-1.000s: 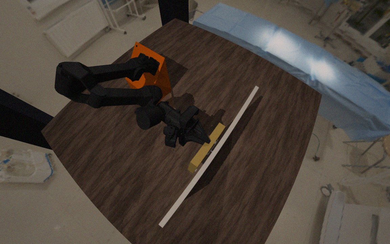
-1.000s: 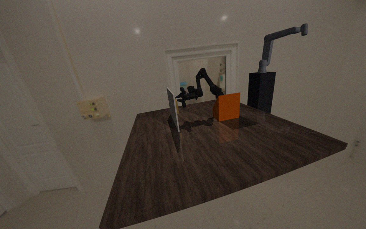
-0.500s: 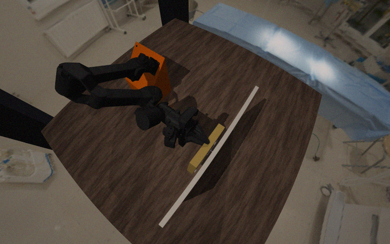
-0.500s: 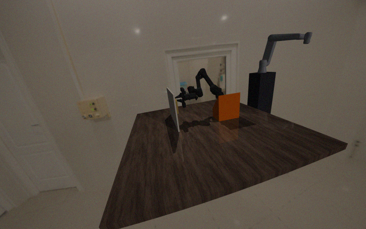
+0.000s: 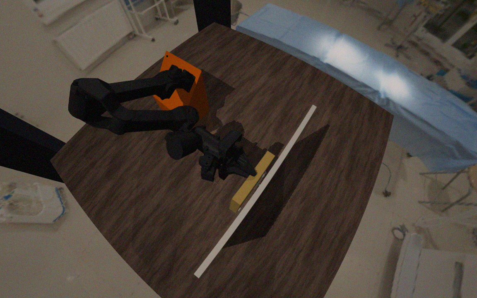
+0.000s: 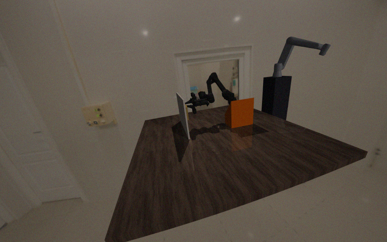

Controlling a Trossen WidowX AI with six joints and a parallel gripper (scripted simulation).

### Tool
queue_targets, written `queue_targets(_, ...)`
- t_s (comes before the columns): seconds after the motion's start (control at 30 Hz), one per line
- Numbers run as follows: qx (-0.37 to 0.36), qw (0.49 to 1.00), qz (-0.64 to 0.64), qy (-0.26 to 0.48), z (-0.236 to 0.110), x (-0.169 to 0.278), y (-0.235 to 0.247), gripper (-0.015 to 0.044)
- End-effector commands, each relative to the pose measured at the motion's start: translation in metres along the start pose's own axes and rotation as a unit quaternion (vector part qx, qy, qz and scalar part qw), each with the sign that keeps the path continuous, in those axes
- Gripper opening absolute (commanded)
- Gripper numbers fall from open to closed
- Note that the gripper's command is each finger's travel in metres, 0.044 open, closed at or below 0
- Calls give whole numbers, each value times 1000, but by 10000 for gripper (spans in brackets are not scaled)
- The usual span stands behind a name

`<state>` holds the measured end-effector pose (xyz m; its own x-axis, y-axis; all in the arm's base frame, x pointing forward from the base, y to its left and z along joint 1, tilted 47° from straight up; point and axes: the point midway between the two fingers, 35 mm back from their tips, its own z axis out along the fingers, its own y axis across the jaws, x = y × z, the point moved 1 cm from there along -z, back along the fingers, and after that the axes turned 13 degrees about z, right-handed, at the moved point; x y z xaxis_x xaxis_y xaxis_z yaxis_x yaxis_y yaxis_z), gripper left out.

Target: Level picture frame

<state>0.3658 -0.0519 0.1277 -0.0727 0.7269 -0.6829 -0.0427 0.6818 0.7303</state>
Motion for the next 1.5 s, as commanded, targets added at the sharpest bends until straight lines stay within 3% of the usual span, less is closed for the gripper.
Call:
queue_targets(0.0,1,1000,1,0,0,0,-2,0)
queue_targets(1.37,3,996,84,-1,0,-1,-1,0)
queue_targets(1.47,2,997,75,0,0,0,-1,79)
